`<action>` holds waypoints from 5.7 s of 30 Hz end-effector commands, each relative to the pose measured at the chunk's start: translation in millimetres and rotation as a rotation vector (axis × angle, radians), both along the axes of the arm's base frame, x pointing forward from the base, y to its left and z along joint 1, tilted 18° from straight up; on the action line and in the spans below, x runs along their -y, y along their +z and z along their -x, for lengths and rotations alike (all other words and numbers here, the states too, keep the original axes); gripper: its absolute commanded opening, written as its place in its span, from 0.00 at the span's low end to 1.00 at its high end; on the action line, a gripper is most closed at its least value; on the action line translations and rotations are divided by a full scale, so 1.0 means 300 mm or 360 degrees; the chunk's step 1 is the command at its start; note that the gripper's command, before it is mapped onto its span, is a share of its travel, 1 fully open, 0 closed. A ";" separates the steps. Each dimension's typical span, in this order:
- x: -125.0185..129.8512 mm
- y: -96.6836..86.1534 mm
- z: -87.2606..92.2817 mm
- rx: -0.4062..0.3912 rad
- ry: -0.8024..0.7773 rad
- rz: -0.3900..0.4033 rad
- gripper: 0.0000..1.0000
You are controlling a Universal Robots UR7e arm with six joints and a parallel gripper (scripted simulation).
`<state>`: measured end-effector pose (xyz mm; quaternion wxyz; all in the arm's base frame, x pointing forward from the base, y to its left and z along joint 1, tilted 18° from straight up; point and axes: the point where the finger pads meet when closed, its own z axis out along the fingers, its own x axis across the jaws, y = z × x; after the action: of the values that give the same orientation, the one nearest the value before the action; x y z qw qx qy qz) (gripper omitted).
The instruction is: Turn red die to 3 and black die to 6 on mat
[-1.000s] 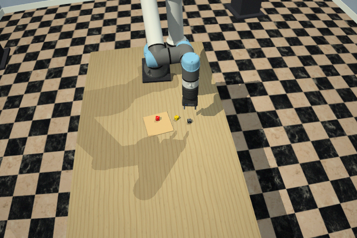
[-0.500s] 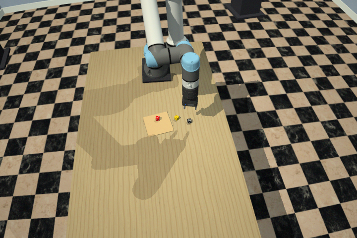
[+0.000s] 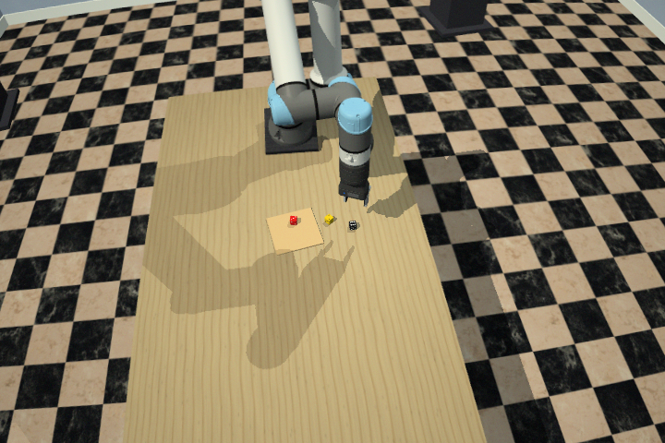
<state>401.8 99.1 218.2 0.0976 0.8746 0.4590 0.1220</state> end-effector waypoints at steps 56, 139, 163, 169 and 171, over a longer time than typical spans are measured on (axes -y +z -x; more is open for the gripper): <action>-0.047 -0.070 -0.042 0.0136 -0.2224 -0.0703 1.00; 0.029 -0.135 -0.024 0.0264 -0.4185 -0.1325 0.70; 0.029 -0.135 -0.024 0.0264 -0.4185 -0.1325 0.70; 0.029 -0.135 -0.024 0.0264 -0.4185 -0.1325 0.70; 0.029 -0.135 -0.024 0.0264 -0.4185 -0.1325 0.70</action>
<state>410.5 89.6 178.7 -0.0992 0.6149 -0.7732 0.1188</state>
